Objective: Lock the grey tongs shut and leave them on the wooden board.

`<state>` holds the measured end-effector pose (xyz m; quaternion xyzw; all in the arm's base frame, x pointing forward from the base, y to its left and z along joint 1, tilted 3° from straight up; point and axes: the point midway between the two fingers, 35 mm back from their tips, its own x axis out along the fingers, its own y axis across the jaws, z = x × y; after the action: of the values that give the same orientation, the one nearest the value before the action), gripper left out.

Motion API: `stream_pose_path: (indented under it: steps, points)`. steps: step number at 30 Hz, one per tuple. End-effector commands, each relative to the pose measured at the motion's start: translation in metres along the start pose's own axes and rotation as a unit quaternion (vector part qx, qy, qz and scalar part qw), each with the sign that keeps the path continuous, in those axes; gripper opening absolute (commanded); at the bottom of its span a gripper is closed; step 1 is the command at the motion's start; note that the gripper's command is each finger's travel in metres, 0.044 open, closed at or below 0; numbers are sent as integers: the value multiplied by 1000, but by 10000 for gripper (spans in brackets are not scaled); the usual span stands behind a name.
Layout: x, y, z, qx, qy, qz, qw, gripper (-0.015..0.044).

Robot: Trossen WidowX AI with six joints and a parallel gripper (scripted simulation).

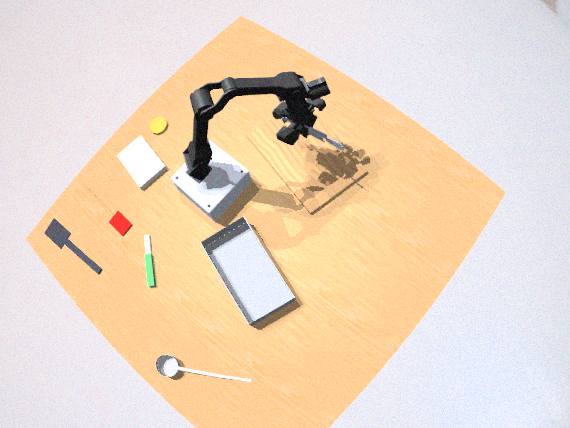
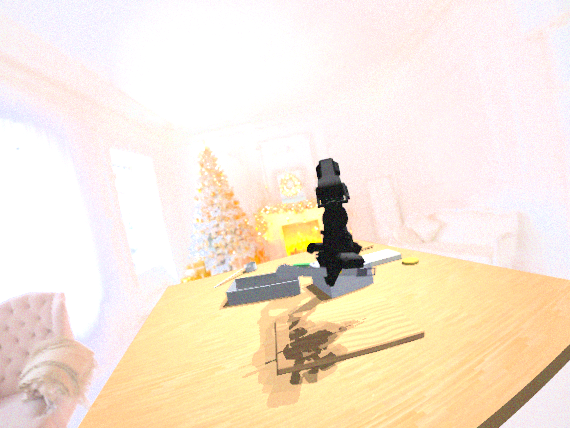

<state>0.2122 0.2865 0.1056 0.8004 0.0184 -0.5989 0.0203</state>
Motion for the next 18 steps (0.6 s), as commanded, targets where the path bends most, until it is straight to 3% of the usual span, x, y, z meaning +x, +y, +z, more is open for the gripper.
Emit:
stream_pose_path:
  steps: [1, 18]
  points:
    - [1, -2, 0, -3, 57, 5, 998, -150]
    - [-2, -6, 12, 2, 310, 10, 951, -150]
